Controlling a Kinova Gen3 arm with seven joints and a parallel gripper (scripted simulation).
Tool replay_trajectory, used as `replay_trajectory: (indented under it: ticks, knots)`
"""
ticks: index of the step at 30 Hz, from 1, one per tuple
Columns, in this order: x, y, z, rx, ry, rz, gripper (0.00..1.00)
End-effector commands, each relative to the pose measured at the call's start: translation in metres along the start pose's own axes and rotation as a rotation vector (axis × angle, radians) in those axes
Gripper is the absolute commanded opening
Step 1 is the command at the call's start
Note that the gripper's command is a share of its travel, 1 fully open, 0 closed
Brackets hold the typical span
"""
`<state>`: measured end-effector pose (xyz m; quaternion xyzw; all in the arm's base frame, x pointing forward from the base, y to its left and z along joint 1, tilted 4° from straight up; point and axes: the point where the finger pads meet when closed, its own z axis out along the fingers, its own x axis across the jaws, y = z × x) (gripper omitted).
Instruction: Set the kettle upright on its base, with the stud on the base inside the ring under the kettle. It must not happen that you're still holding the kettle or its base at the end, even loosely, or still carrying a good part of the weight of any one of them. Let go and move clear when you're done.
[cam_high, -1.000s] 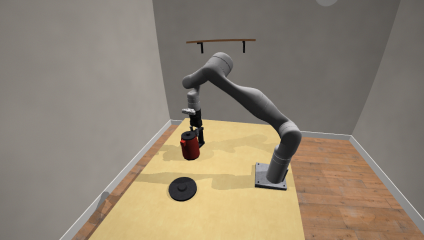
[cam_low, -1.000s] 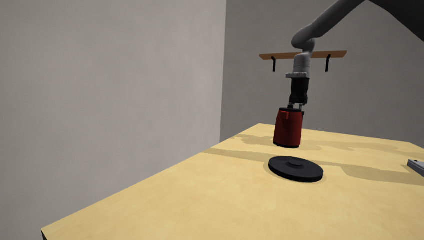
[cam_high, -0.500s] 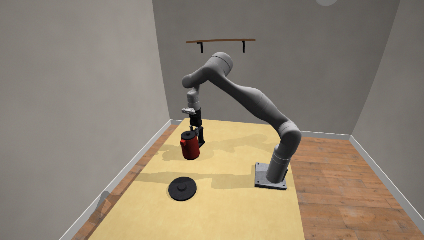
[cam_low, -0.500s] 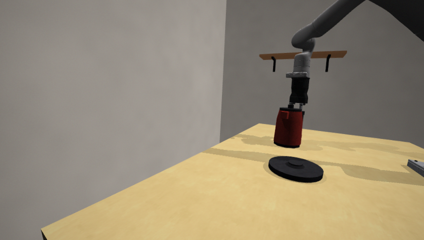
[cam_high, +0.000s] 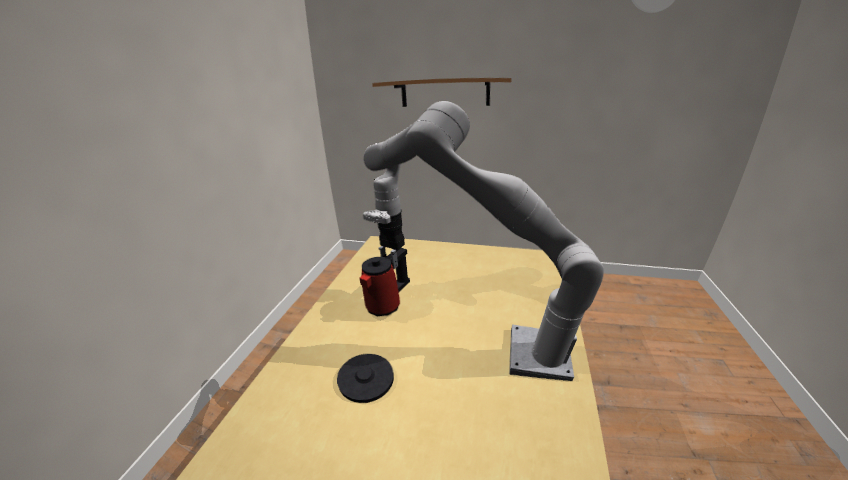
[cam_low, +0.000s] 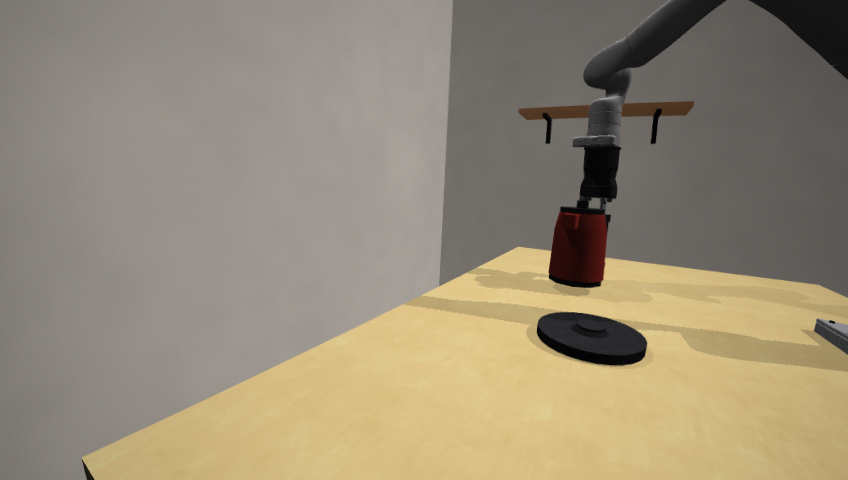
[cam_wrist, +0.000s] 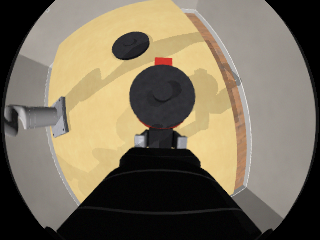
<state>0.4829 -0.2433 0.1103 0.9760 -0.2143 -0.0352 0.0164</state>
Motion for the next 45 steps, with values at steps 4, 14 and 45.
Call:
replay_trajectory:
  ticks: [4, 14, 45]
  knots:
    - [0.002, -0.001, -0.010, 0.001, 0.009, -0.002, 0.00]
    - [0.002, -0.001, -0.024, 0.001, 0.009, -0.002, 0.00]
    - [0.002, -0.001, -0.028, 0.001, 0.008, -0.002, 0.00]
